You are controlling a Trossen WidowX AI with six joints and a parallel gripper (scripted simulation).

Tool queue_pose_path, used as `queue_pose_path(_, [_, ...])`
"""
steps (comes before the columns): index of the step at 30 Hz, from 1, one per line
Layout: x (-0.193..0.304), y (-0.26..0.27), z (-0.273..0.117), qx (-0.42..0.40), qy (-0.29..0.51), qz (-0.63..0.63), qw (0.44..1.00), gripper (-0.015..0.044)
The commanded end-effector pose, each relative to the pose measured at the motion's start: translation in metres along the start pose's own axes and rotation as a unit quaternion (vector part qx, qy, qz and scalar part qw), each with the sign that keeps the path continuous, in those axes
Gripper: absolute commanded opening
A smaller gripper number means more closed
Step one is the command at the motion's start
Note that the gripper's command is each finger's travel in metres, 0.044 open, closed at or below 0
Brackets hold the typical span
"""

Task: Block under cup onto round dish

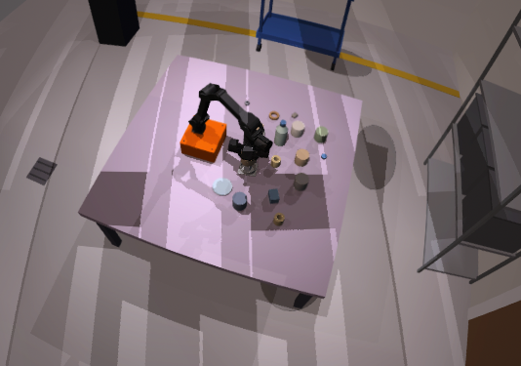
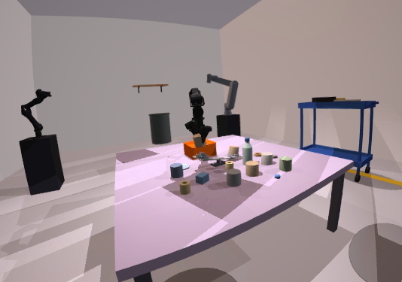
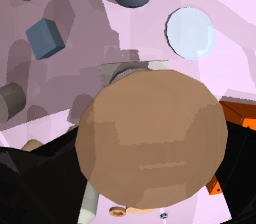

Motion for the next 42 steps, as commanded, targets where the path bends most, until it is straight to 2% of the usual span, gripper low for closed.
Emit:
queue_pose_path(1, [0.0,0.0,0.0,-0.001,0.0,0.0,1.0,0.0])
queue_pose_path(12, [0.0,0.0,0.0,-0.001,0.0,0.0,1.0,0.0])
queue_pose_path(16, [-0.017,-0.008,0.007,0.0,-0.001,0.0,1.0,0.0])
queue_pose_path(30, [-0.097,-0.071,0.046,0.002,-0.003,0.002,1.0,0.0])
queue_pose_path(42, [-0.143,-0.143,0.076,0.003,-0.008,0.002,1.0,0.0])
Point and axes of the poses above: the point midway between the two fingers, 35 mm back from their tips, its own z axis out along the fingers, its own y axis across the jaws, x = y × z, the point moved 8 cm from there along -z, back along the fingers, and after that the axes turned 14 degrees about z, right-handed, at the moved point
